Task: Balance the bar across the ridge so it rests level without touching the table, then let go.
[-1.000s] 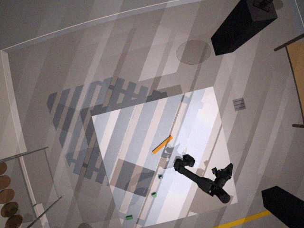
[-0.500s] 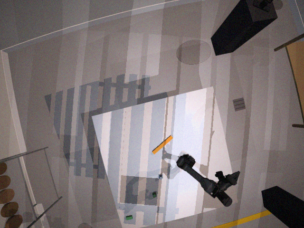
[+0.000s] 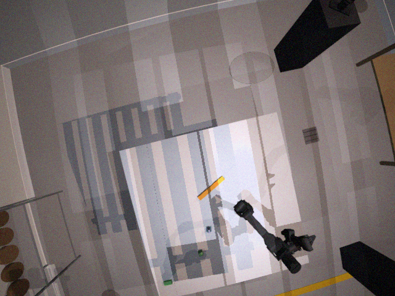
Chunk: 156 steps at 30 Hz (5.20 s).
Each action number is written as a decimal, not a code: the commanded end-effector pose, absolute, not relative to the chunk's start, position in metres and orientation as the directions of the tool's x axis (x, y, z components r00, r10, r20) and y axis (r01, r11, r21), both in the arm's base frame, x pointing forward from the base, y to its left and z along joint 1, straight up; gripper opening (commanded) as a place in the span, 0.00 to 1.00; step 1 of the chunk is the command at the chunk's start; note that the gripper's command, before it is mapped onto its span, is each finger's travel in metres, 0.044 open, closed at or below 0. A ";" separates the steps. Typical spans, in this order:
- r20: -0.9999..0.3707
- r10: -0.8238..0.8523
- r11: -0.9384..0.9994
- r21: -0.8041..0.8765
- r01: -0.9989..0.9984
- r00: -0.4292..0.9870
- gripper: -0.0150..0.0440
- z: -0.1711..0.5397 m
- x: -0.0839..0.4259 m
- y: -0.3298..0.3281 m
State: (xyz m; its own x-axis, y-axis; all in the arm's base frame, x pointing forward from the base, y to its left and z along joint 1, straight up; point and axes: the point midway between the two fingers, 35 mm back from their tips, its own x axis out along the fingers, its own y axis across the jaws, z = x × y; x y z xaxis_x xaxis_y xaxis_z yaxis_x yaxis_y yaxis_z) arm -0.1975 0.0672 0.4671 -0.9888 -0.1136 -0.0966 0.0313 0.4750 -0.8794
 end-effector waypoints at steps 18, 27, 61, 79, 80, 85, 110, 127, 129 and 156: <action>-0.190 0.292 0.193 -0.948 0.252 -0.937 0.79 0.436 -0.169 0.169; -0.236 0.445 0.051 -0.956 0.287 -0.864 0.79 0.421 -0.141 0.206; -0.431 0.806 -0.437 -0.896 0.085 -0.406 0.79 0.360 0.012 0.283; -0.537 0.834 -0.551 -0.815 -0.176 -0.123 0.79 0.326 0.106 0.275; -0.544 0.832 -0.554 -0.810 -0.192 -0.107 0.79 0.324 0.111 0.274; -0.576 0.817 -0.562 -0.782 -0.269 -0.029 0.79 0.314 0.137 0.265; -0.715 0.647 -0.413 -0.621 -0.666 0.266 0.79 0.267 0.240 0.187; -0.804 0.464 -0.189 -0.499 -0.846 0.371 0.79 0.233 0.286 0.109; -0.814 0.441 -0.156 -0.485 -0.861 0.378 0.79 0.230 0.290 0.099; -0.927 0.150 0.322 -0.282 -0.904 0.343 0.79 0.179 0.296 -0.044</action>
